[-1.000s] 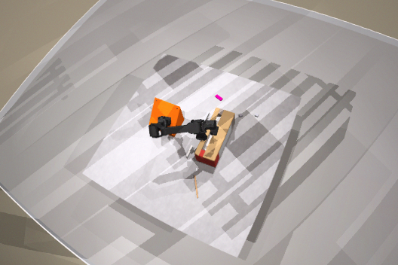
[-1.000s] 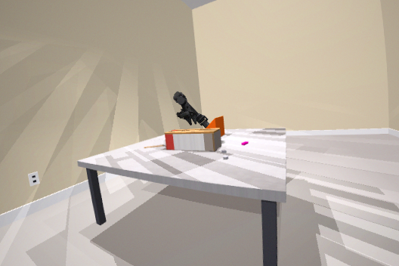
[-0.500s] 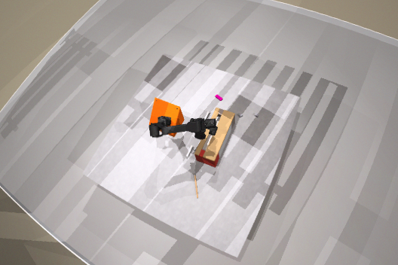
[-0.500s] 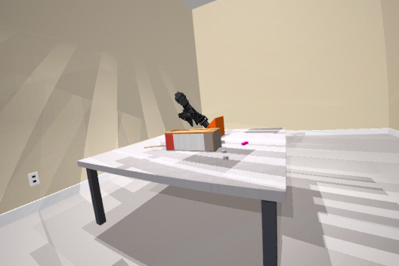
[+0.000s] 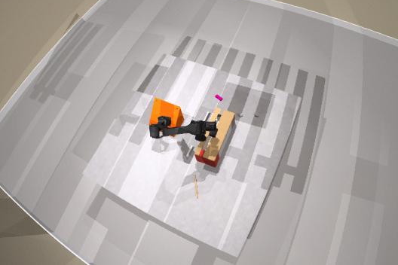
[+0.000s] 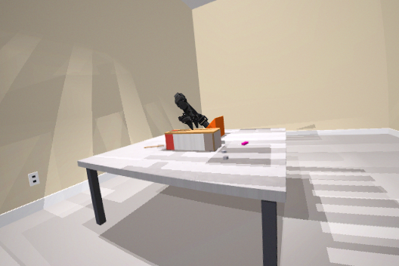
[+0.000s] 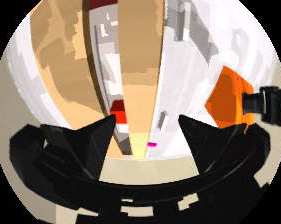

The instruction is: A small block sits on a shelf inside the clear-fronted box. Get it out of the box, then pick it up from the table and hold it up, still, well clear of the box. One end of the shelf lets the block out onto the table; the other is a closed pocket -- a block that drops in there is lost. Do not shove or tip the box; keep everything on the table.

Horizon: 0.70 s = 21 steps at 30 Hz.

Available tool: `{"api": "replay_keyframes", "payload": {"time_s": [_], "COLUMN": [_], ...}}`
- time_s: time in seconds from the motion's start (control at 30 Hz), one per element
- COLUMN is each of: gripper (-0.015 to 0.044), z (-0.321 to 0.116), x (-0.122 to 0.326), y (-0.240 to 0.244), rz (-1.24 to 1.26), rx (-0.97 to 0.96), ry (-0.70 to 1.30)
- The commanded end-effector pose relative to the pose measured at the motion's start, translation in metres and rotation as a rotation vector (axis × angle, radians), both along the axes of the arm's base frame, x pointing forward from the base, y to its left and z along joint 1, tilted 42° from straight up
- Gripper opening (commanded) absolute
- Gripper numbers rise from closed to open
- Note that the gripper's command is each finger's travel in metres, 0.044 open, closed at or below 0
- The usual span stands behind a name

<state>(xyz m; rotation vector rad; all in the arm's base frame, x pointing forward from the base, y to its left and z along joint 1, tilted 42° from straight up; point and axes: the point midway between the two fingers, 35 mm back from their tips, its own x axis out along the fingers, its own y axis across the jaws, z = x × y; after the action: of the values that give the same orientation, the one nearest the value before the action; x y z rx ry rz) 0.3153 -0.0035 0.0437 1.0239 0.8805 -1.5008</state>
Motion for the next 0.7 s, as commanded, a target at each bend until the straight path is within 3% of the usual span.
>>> {"api": "replay_keyframes", "payload": {"time_s": [0.0, 0.67], "gripper": [0.0400, 0.0400], "z": [-0.006, -0.028], "x": [-0.003, -0.011], "y": [-0.006, -0.028], "rz": [0.003, 0.002], "rx": [-0.006, -0.008], "ry": [0.007, 0.007]}}
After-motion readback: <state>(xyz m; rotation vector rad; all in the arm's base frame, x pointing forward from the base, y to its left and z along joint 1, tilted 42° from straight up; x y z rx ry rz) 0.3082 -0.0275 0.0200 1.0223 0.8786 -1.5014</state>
